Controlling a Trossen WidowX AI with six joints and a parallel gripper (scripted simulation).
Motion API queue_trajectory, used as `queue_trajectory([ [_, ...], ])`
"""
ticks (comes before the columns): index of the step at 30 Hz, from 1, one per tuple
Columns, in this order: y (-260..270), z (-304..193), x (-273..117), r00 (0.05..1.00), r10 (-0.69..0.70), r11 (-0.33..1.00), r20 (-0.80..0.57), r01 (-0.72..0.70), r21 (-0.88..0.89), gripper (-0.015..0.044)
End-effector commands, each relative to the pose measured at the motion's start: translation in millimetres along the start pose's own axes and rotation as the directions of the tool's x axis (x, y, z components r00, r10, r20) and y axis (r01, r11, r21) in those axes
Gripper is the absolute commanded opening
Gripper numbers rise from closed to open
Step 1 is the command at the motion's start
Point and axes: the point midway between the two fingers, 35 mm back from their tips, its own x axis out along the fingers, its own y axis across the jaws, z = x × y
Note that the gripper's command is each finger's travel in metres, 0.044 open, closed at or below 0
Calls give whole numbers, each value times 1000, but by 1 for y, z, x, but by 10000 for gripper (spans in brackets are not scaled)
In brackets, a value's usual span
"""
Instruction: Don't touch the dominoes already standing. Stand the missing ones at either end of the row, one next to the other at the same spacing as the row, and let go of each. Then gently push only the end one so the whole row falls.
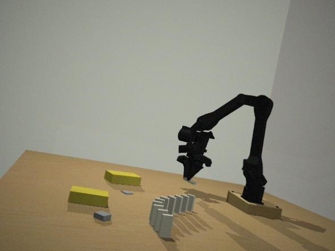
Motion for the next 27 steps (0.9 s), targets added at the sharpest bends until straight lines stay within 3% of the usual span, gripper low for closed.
queue_trajectory([
  [1, -2, -3, 10, 994, 45, 999, 101, -44, -7, 107],
  [14, -7, -11, 23, 876, 105, 994, 471, -90, -53, 107],
  [27, -5, -24, 12, 618, 59, 997, 784, 8, -81, 107],
])
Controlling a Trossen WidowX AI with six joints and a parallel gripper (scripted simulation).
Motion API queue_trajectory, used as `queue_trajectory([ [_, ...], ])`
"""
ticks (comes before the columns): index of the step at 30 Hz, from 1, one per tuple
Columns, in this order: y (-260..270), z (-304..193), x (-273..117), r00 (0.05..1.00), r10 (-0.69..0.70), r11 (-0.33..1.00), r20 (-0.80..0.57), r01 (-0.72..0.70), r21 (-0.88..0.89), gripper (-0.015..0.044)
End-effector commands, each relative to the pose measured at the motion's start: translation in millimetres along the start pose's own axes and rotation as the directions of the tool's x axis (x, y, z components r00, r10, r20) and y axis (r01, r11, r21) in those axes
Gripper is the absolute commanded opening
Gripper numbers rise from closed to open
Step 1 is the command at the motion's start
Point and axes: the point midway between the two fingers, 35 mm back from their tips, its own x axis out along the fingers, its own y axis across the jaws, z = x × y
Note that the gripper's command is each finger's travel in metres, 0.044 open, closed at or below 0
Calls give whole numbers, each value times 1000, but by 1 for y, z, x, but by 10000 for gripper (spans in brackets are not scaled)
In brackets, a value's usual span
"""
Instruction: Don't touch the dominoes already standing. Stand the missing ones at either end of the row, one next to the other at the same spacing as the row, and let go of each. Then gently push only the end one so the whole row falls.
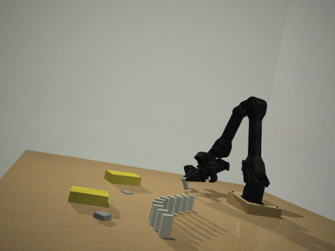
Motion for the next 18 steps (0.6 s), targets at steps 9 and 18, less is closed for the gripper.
queue_trajectory([
  [9, 11, 4, -25, 936, -88, 990, 340, 120, -75, 107],
  [18, 16, 8, -34, 897, -112, 978, 428, 176, -113, 107],
])
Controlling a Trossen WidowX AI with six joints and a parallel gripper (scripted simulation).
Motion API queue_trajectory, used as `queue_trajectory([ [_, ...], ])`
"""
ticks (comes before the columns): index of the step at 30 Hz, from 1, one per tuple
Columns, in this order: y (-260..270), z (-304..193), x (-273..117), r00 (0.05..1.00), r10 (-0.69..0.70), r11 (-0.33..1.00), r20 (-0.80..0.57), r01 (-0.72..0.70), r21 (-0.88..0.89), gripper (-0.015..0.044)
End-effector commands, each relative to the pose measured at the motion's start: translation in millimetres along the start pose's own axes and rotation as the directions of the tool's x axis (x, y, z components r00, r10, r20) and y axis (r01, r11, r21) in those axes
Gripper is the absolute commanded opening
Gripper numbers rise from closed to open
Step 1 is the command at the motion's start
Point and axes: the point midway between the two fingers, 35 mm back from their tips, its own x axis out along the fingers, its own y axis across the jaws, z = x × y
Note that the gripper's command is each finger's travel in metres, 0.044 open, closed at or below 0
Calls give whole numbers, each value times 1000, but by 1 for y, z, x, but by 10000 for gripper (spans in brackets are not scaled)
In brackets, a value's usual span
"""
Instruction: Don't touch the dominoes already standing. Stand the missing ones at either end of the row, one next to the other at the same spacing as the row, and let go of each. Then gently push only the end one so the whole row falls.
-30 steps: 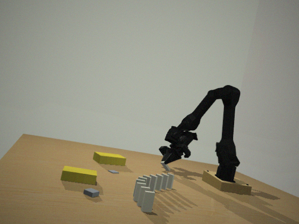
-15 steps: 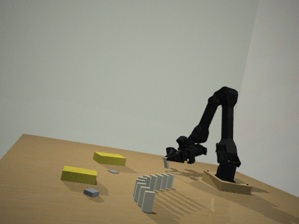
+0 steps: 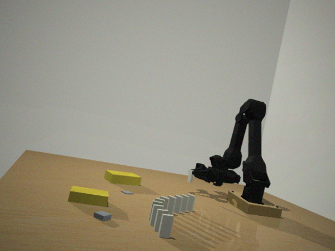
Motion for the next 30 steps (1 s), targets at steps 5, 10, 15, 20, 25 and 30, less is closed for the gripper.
queue_trajectory([
  [5, 2, 3, -2, 999, -10, 1000, 31, 10, -23, 107],
  [10, 2, 3, -2, 999, -10, 1000, 31, 10, -23, 107],
  [15, 2, 3, -2, 999, -10, 1000, 31, 10, -23, 107],
  [20, 3, -2, 2, 1000, 11, 1000, 11, -11, -9, 107],
  [25, 1, -11, 6, 1000, 29, 1000, -8, -29, 4, 107],
  [30, -1, -18, 6, 1000, 24, 1000, -5, -24, 1, 107],
])
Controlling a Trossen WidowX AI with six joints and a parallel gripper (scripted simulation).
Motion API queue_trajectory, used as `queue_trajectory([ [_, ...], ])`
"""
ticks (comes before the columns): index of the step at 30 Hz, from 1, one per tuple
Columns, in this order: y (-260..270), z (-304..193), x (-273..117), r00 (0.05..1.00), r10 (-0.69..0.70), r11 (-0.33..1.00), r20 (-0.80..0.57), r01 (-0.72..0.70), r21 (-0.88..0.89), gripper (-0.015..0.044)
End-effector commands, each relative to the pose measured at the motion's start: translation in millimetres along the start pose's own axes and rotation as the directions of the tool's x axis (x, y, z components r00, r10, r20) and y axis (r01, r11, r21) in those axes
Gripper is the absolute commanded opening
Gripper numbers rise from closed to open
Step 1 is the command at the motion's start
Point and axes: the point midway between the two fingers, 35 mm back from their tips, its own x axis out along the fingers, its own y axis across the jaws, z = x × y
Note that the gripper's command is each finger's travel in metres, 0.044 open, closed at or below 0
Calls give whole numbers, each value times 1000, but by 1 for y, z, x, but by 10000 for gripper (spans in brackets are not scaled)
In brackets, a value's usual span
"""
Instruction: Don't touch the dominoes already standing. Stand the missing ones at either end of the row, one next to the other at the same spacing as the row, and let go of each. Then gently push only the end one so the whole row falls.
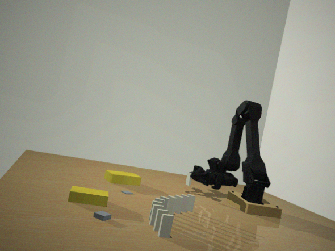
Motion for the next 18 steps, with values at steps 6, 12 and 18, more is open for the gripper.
queue_trajectory([
  [6, -3, -12, 0, 1000, -7, 1000, -1, 7, 4, 107],
  [12, -4, -18, 0, 1000, -12, 1000, 2, 12, 0, 107],
  [18, -5, -23, 0, 1000, -16, 1000, 5, 16, -3, 107],
])
